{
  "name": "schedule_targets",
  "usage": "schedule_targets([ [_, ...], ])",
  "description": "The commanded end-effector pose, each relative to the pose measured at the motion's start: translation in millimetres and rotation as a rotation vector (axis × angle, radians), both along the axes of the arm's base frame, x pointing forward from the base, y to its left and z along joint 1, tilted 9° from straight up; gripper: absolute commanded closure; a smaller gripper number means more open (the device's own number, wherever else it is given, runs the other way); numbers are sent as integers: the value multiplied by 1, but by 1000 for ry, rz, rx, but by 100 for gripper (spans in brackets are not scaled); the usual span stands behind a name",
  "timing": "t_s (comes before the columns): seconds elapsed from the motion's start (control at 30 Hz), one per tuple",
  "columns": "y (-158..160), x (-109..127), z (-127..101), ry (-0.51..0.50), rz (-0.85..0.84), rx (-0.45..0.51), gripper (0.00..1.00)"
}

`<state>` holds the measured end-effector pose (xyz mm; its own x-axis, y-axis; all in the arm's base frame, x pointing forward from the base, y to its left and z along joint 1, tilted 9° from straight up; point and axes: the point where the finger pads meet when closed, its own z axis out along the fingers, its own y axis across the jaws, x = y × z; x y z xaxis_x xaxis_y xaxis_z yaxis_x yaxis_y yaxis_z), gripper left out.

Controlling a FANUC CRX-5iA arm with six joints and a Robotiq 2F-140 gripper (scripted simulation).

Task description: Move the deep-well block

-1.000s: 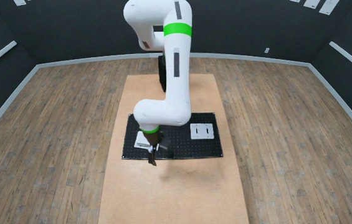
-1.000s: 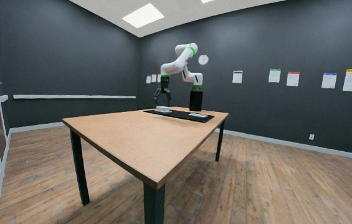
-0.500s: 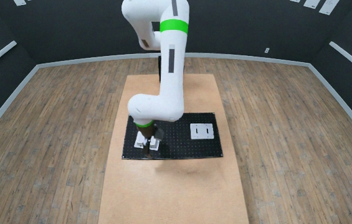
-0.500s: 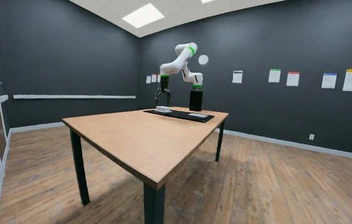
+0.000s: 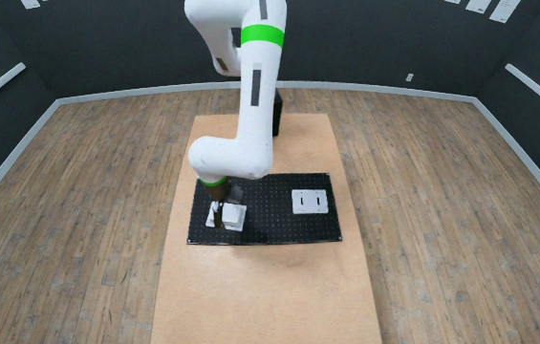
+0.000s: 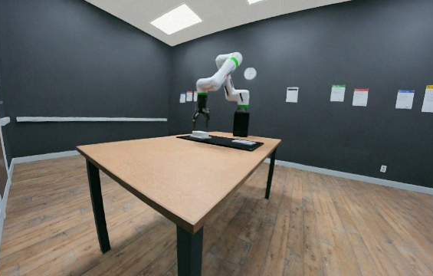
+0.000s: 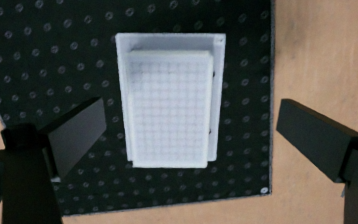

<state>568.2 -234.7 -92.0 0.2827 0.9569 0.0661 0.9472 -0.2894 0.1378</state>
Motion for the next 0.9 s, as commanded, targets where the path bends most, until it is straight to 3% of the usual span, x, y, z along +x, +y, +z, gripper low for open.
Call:
schedule_targets([
  [0.0, -7, -14, 1, -3, 0, -1, 0],
  [0.07, -11, -22, 1, -2, 0, -1, 0],
  [0.5, -11, -22, 1, -2, 0, -1, 0],
  [0.87, -10, -20, -14, -2, 0, -1, 0],
])
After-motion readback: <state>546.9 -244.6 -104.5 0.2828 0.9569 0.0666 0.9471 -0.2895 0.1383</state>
